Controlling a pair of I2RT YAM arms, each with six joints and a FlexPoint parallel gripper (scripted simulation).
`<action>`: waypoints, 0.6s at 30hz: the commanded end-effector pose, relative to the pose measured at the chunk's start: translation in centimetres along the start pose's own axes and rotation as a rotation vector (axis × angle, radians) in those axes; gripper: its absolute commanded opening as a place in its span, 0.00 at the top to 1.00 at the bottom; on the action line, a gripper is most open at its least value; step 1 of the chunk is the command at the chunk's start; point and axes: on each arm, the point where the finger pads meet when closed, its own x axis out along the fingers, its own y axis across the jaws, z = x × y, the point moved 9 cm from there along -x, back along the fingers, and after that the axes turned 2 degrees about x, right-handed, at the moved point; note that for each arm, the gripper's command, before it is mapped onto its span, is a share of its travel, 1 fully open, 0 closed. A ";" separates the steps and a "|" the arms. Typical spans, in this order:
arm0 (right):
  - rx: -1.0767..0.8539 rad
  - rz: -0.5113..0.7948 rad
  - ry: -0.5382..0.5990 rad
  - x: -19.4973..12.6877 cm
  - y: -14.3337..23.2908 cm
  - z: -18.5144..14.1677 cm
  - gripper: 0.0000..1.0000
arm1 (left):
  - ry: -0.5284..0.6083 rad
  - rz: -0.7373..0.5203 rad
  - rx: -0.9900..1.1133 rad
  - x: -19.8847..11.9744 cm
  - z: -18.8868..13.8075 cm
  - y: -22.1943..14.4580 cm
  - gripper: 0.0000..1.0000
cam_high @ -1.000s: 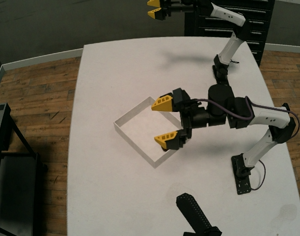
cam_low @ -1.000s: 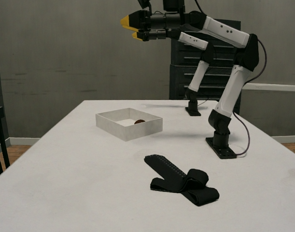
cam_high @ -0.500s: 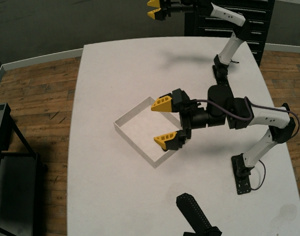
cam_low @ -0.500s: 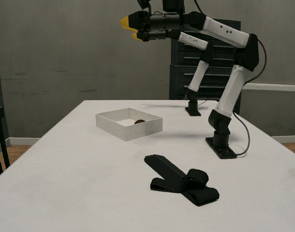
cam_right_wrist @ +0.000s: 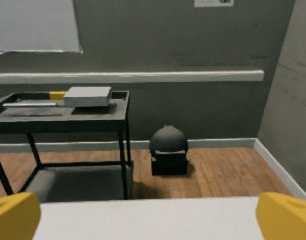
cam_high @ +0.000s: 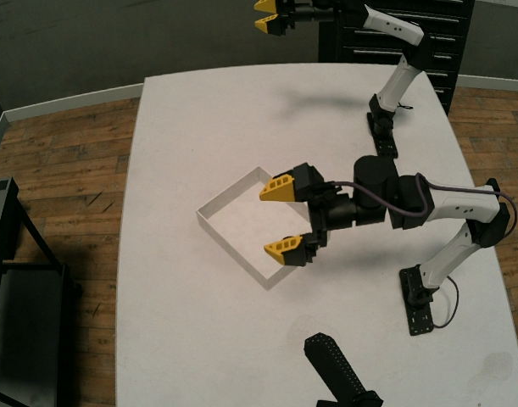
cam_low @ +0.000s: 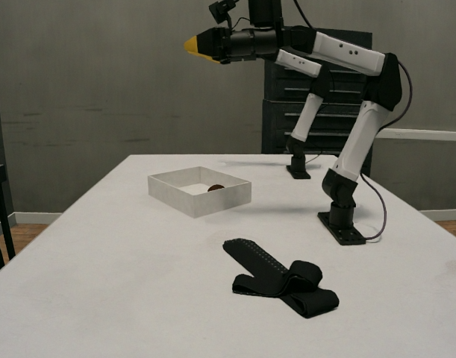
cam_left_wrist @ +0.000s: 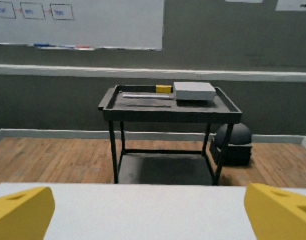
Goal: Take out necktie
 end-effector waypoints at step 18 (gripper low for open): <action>0.000 0.002 -0.038 -0.5 0.1 1.4 0.00 | -0.053 -0.013 0.008 -0.6 -1.9 -0.3 0.00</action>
